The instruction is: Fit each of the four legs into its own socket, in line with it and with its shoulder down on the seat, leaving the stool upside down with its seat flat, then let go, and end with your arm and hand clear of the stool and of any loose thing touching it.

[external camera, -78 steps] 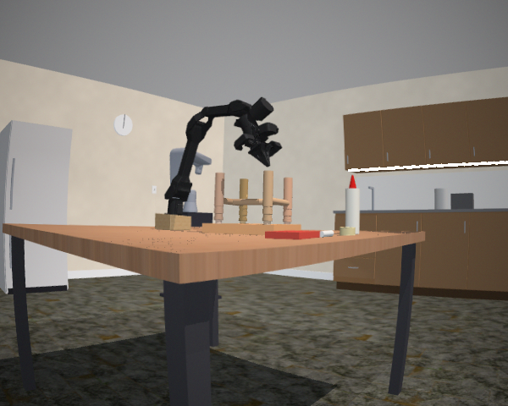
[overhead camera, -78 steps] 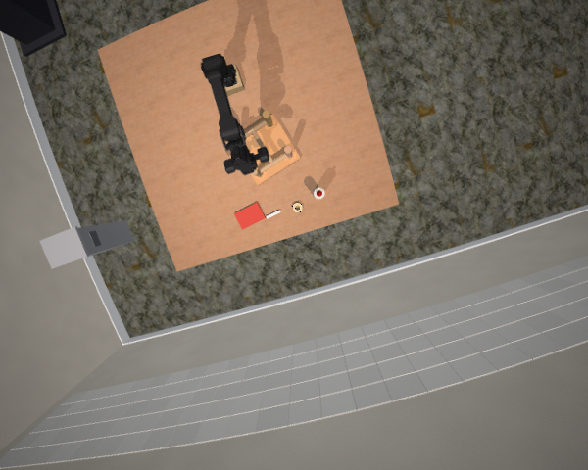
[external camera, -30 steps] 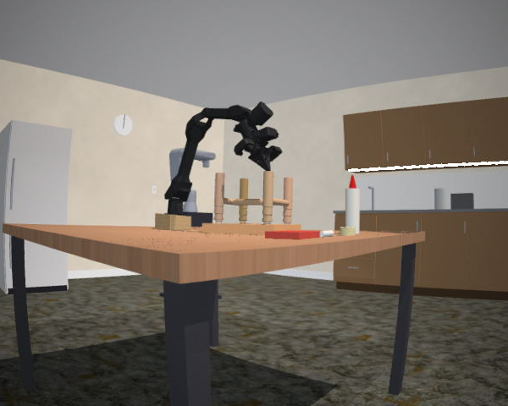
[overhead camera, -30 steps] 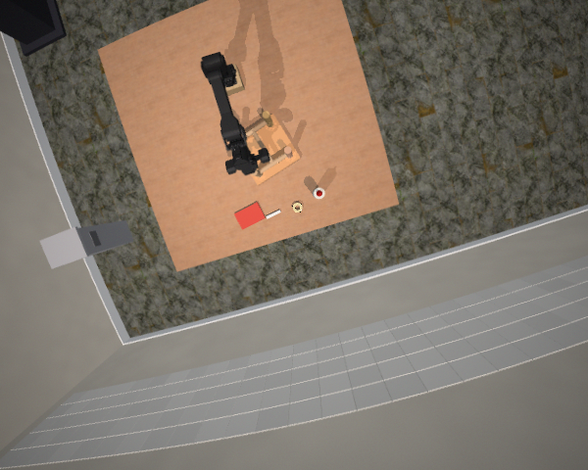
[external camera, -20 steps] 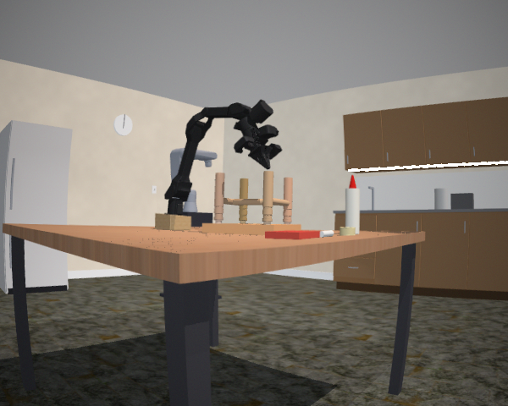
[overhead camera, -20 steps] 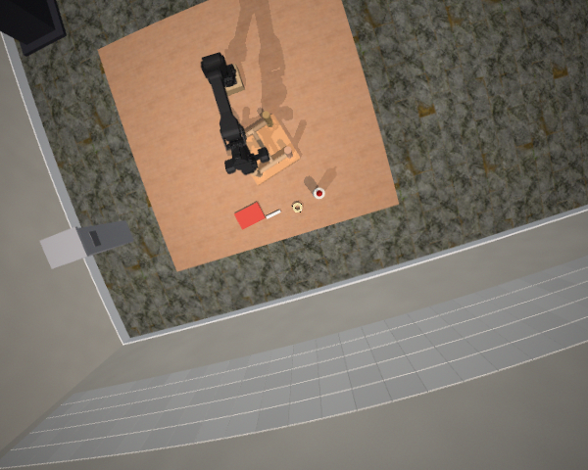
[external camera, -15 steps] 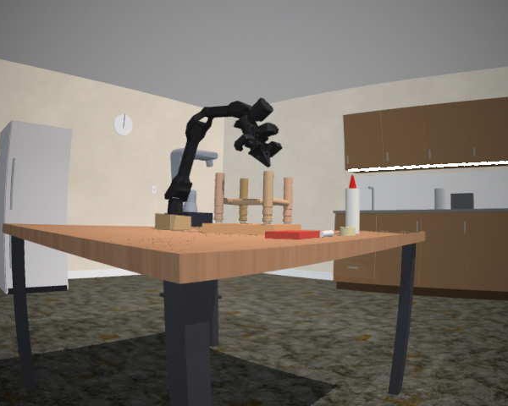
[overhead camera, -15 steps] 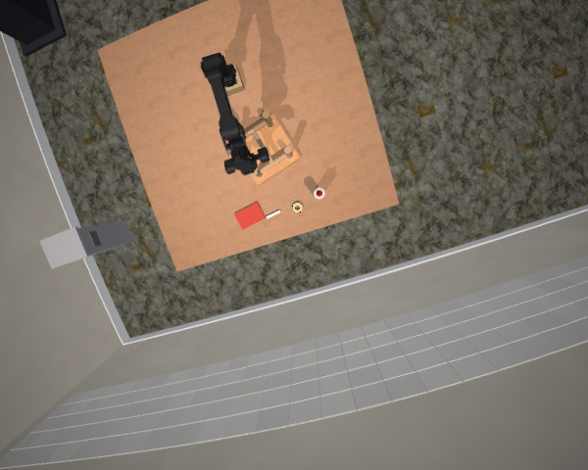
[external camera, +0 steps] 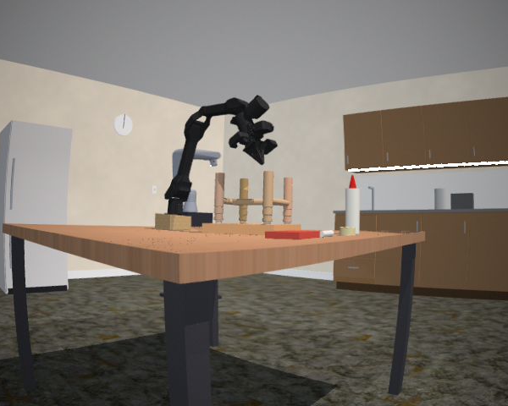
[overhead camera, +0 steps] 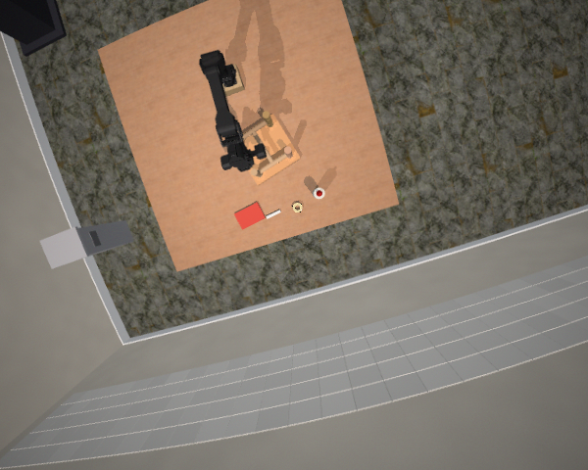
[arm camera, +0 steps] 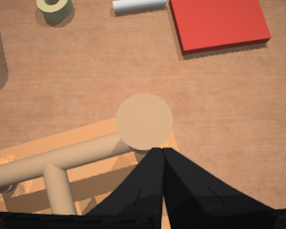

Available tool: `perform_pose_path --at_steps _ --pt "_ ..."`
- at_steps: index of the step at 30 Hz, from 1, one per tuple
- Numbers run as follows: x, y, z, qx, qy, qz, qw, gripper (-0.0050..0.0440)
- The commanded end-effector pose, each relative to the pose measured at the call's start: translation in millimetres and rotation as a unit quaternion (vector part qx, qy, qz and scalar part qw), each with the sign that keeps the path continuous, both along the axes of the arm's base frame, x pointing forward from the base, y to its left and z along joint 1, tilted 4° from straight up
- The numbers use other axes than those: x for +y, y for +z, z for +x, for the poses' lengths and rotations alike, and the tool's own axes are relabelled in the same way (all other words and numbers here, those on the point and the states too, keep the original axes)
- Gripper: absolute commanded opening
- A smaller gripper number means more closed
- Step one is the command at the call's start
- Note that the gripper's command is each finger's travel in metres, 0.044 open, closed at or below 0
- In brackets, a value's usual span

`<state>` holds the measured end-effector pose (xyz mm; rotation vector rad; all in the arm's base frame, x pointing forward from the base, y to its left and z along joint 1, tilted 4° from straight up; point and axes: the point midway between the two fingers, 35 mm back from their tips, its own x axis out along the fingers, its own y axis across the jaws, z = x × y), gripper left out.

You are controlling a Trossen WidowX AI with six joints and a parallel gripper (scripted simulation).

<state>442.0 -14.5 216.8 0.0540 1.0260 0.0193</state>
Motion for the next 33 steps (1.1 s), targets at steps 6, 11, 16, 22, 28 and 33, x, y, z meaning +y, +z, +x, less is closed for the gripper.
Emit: perform_pose_path --at_steps 6,11,16,22,28,33 --pt "-28.0 10.3 -84.0 0.063 -0.037 0.01 0.997 0.0" --pt "-35.9 11.4 -120.3 0.095 -0.049 0.011 0.994 0.0" --pt "-40.4 12.0 -147.5 0.12 -0.057 0.012 0.991 0.0" --pt "-40.4 12.0 -147.5 0.12 -0.057 0.012 0.991 0.0" --pt "-40.2 8.7 -147.4 0.12 -0.057 0.012 0.991 0.0" --pt "-39.1 -9.8 -147.3 0.12 -0.057 0.012 0.991 0.0"
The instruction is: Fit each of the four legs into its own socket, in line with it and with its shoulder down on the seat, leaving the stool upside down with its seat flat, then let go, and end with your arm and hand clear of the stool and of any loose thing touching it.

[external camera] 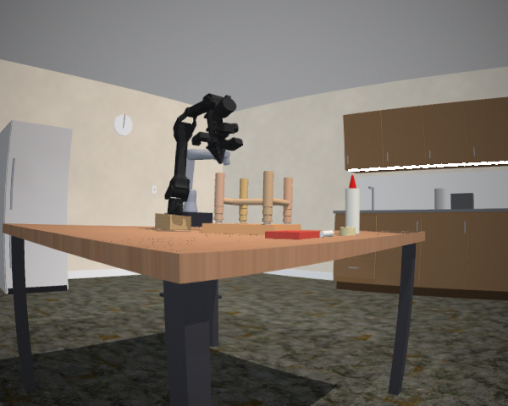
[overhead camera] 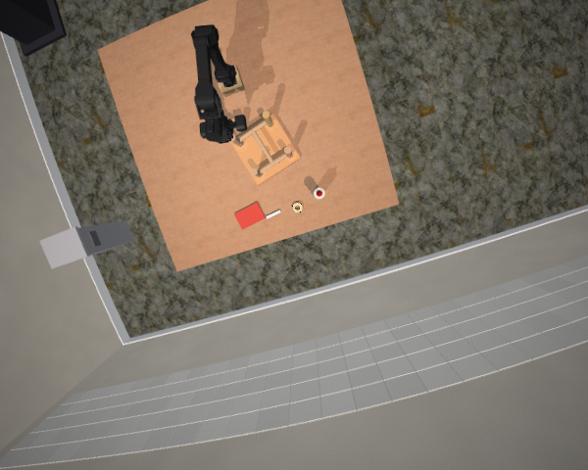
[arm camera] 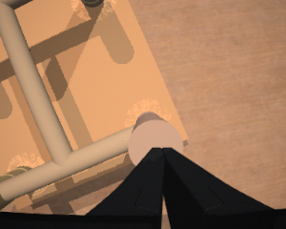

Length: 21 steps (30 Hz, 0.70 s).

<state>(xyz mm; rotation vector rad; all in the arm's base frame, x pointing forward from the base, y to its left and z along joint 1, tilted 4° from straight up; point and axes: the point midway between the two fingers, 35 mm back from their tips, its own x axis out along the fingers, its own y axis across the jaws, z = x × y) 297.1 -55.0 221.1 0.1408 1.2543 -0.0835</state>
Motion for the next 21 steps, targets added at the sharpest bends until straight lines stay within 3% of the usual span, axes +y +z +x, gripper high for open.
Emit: perform_pose_path --at_steps 1,21 --pt "1.6 -16.6 -2.5 0.004 0.001 0.0 1.0 0.0" --pt "2.3 -33.7 -0.5 0.004 0.001 0.0 1.0 0.0"
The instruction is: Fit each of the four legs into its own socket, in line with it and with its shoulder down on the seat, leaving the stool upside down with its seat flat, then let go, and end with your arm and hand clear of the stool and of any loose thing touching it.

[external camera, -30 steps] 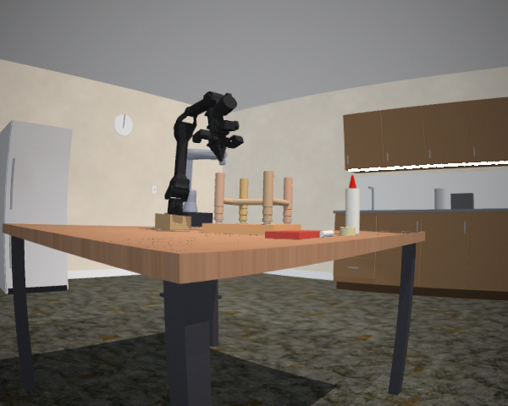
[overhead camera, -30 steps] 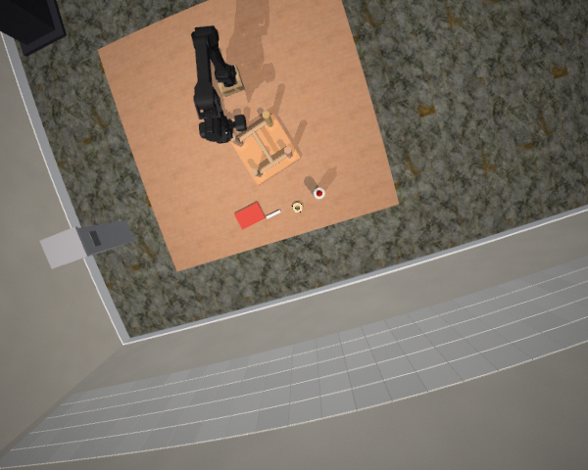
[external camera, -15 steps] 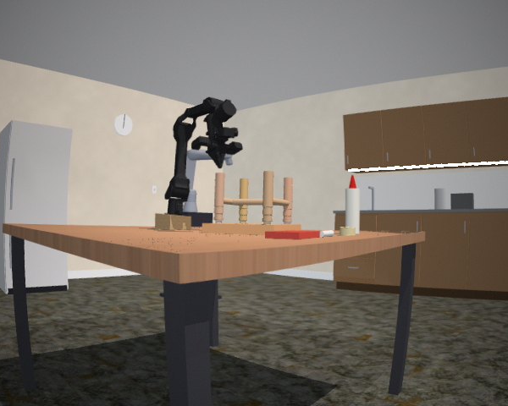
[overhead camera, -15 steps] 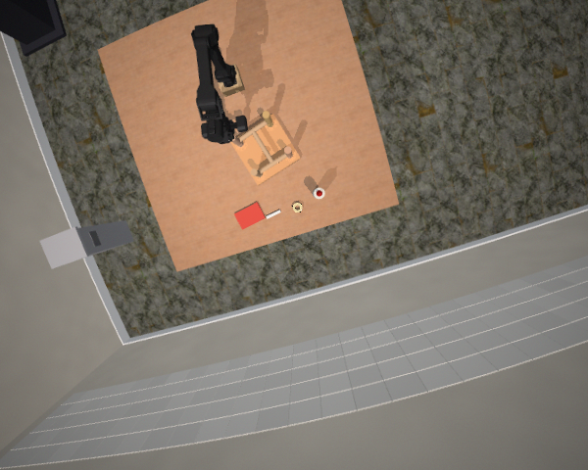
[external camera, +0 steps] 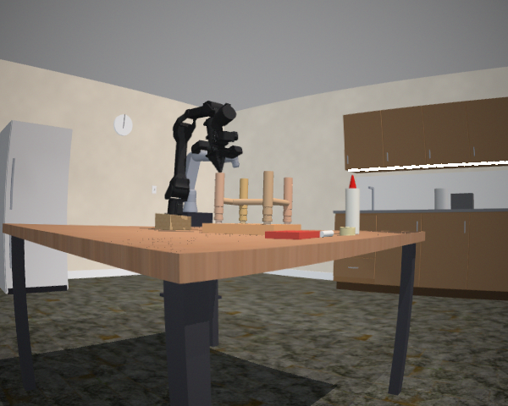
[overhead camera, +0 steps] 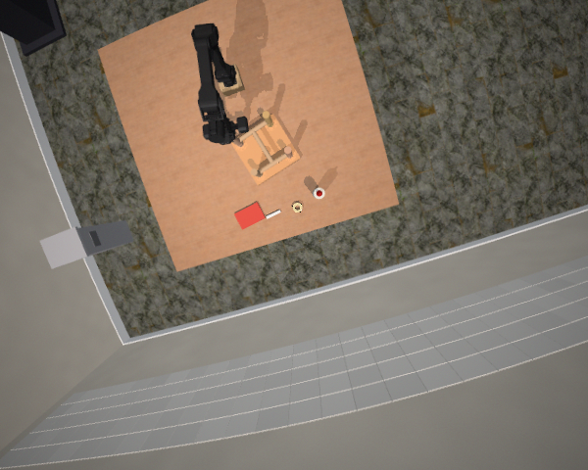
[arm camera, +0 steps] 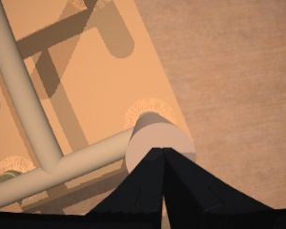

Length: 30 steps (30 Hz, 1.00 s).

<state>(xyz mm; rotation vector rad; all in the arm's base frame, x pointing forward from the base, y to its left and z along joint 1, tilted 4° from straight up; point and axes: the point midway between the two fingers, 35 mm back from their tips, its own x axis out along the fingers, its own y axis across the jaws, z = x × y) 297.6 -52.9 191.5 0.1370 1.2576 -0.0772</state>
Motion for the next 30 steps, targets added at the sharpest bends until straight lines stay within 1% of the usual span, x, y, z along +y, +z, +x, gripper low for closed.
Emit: perform_pose_path --at_steps 1,23,30 --pt "0.2 -4.9 -1.0 0.003 -0.002 0.0 1.0 0.0" --pt "1.3 -24.4 -0.1 0.003 -0.002 0.0 1.0 0.0" --pt "1.1 -23.5 0.0 0.002 -0.002 0.0 1.0 0.0"
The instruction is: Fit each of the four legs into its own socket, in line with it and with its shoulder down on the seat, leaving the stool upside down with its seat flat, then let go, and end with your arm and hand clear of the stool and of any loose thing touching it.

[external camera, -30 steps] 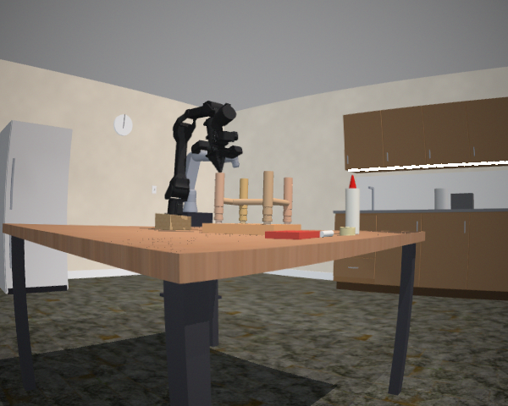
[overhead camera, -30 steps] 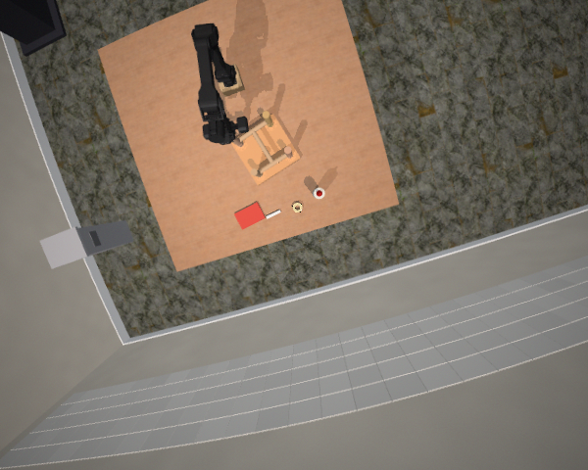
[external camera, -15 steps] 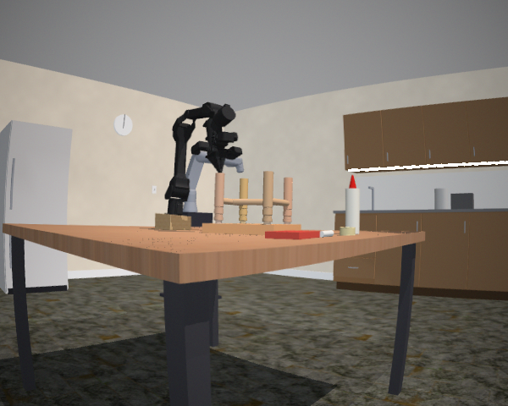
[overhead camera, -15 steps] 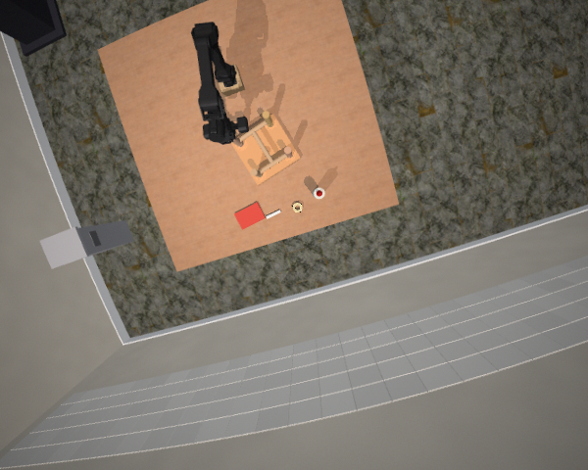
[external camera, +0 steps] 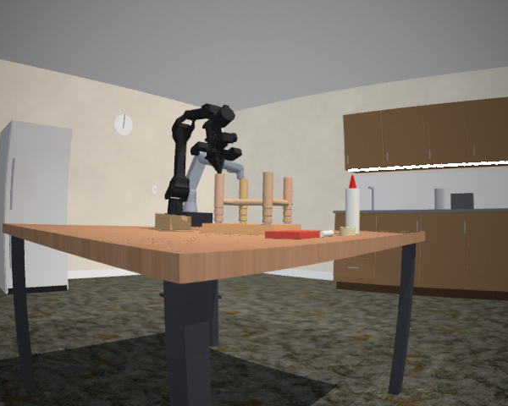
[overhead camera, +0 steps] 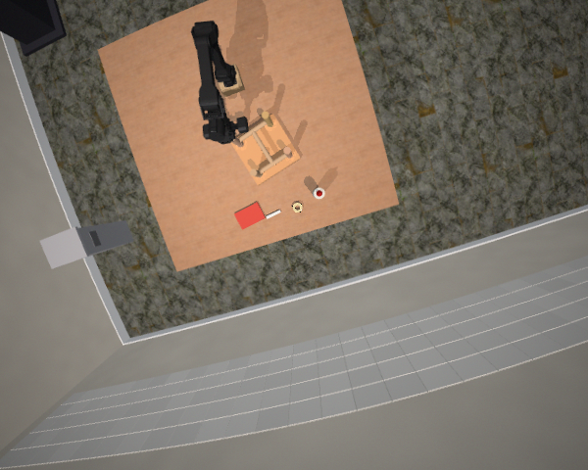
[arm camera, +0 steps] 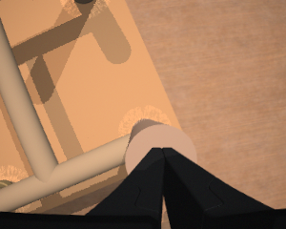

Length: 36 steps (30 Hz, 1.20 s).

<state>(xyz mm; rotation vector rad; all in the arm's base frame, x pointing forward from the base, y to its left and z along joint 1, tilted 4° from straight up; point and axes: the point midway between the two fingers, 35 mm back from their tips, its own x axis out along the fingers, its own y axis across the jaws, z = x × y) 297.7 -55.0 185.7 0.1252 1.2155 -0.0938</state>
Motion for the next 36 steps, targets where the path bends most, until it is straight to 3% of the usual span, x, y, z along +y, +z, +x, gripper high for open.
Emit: perform_pose_path --at_steps 1,36 --pt "3.1 -16.6 -0.1 0.022 0.002 0.01 1.0 0.0" --pt "-1.1 30.6 -1.6 0.0 0.001 0.0 1.0 0.0"
